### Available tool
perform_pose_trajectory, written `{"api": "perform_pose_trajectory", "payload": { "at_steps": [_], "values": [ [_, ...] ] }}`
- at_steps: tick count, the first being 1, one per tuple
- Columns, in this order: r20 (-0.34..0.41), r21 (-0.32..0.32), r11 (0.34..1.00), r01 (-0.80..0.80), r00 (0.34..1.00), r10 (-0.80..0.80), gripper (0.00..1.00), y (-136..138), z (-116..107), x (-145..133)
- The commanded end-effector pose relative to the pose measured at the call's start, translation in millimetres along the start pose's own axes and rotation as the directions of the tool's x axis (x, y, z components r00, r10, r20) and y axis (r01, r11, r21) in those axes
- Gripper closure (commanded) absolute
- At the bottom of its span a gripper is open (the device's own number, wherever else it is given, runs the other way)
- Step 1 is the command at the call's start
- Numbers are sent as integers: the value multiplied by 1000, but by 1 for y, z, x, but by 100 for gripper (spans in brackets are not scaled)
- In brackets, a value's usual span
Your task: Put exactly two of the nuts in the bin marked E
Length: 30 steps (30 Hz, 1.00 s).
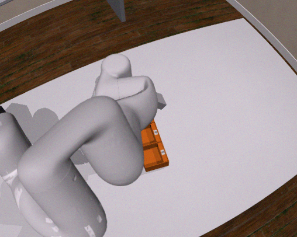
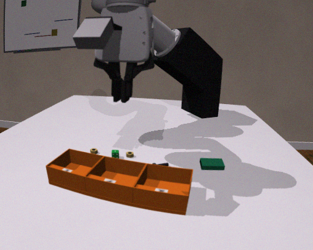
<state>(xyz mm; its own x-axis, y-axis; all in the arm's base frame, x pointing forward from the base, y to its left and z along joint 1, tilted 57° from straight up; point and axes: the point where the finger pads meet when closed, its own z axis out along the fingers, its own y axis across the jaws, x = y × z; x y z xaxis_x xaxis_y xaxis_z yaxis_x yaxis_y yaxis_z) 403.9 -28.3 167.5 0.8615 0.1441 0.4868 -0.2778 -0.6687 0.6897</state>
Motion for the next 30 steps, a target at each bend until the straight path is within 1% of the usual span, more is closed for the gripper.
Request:
{"api": "perform_pose_trajectory", "payload": {
  "at_steps": [1,13,19,30],
  "values": [
    [-2,11,1000,1,1000,-1,93,9,14,13],
    [-2,11,1000,1,1000,-1,93,66,75,63],
    [-2,11,1000,1,1000,-1,93,66,75,63],
    [-2,10,1000,1,1000,-1,93,66,104,63]
  ]
}}
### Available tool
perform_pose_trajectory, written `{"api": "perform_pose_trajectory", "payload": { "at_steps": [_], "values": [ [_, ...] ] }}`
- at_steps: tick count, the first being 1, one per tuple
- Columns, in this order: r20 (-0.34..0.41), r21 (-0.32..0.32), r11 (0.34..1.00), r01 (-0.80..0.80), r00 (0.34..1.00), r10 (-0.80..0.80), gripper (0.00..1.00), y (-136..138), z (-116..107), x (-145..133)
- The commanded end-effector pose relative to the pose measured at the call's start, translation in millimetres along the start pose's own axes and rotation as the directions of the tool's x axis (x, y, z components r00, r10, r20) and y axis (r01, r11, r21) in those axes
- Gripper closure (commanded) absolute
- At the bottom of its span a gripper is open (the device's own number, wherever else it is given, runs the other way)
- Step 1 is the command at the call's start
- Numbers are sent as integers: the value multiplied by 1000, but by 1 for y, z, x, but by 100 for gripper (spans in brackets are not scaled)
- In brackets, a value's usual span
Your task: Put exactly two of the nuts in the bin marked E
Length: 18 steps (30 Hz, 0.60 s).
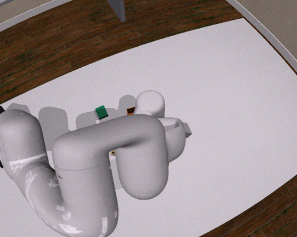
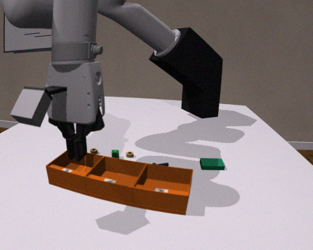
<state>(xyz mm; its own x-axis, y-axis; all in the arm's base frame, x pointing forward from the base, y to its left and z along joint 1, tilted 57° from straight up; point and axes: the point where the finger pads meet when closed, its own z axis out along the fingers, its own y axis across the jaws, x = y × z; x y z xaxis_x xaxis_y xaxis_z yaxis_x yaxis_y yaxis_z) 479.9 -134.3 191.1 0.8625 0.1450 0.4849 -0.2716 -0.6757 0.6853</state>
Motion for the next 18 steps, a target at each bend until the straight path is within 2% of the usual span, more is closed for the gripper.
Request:
{"api": "perform_pose_trajectory", "payload": {
  "at_steps": [1,11,18],
  "values": [
    [-3,0,1000,-1,1000,1,93,0,10,2],
    [-3,0,1000,-1,1000,1,93,0,30,2],
    [-3,0,1000,-1,1000,1,93,0,30,2]
  ]
}}
